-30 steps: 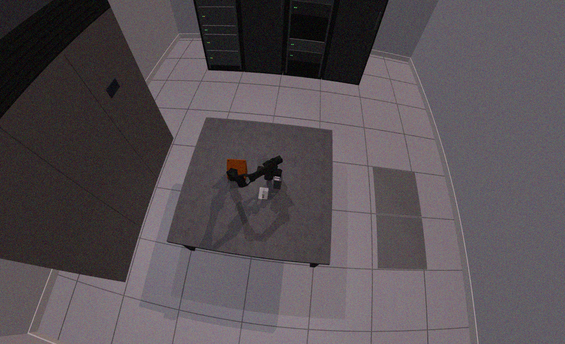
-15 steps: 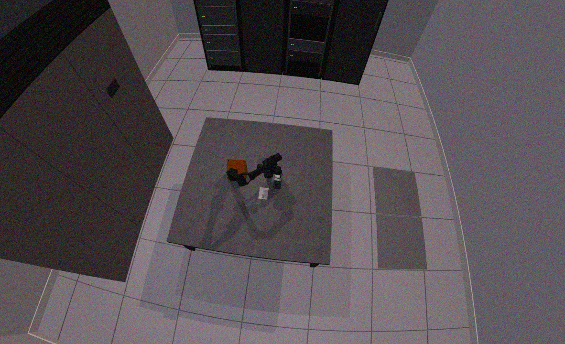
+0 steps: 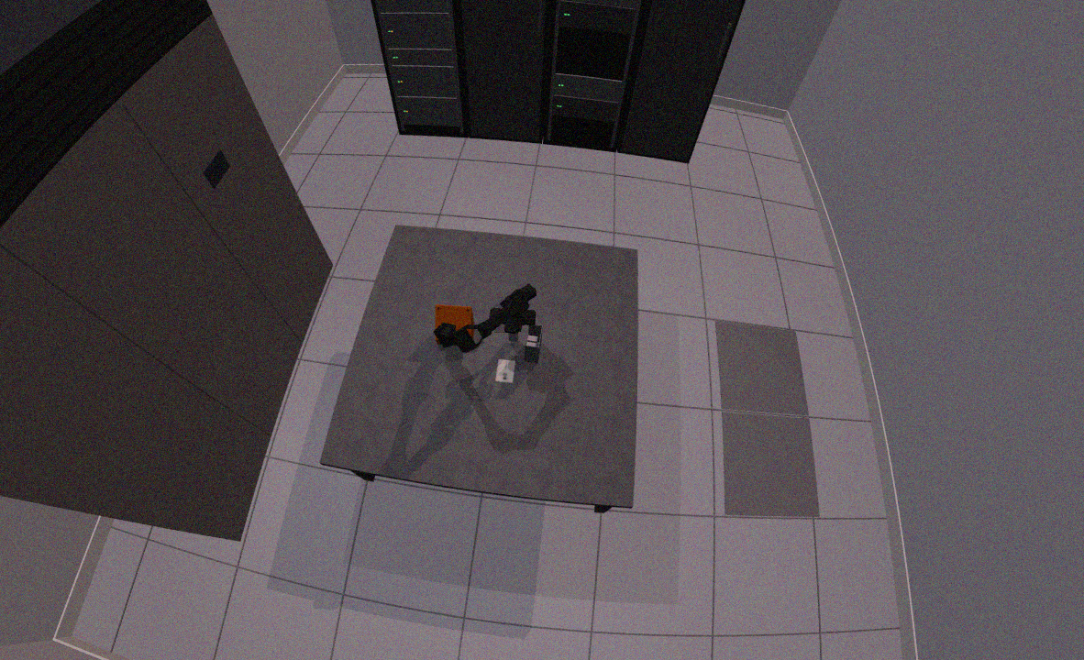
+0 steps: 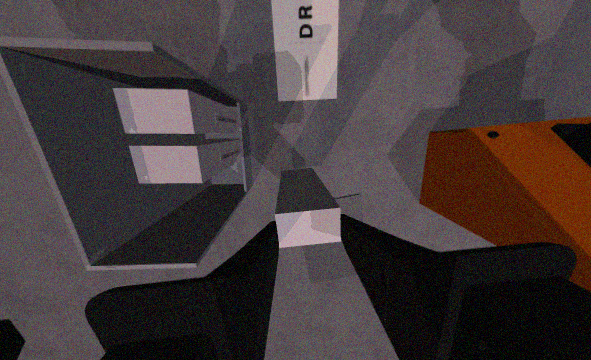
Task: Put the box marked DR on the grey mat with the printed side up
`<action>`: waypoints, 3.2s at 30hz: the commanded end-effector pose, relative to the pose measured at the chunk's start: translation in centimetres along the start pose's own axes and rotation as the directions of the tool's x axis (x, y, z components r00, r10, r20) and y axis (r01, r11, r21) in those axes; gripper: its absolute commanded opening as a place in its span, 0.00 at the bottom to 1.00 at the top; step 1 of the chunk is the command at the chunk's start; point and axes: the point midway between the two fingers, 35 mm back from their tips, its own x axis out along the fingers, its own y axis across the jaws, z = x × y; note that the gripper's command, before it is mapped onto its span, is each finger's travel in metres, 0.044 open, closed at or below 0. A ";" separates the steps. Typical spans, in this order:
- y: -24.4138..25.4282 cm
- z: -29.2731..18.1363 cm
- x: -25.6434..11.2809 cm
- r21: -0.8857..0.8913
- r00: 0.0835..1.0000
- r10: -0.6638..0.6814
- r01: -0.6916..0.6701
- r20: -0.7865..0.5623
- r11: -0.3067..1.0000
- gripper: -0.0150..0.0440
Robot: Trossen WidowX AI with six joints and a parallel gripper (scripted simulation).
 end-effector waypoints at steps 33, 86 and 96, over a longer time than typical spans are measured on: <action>-4.2 -6.1 0.7 -0.108 1.000 -0.012 0.013 0.006 0.994 0.52; -4.9 -6.2 -2.1 -0.099 0.980 0.191 -0.196 -0.063 0.975 0.66; -4.9 -5.9 -4.5 -0.098 0.979 0.194 -0.200 -0.062 0.975 1.00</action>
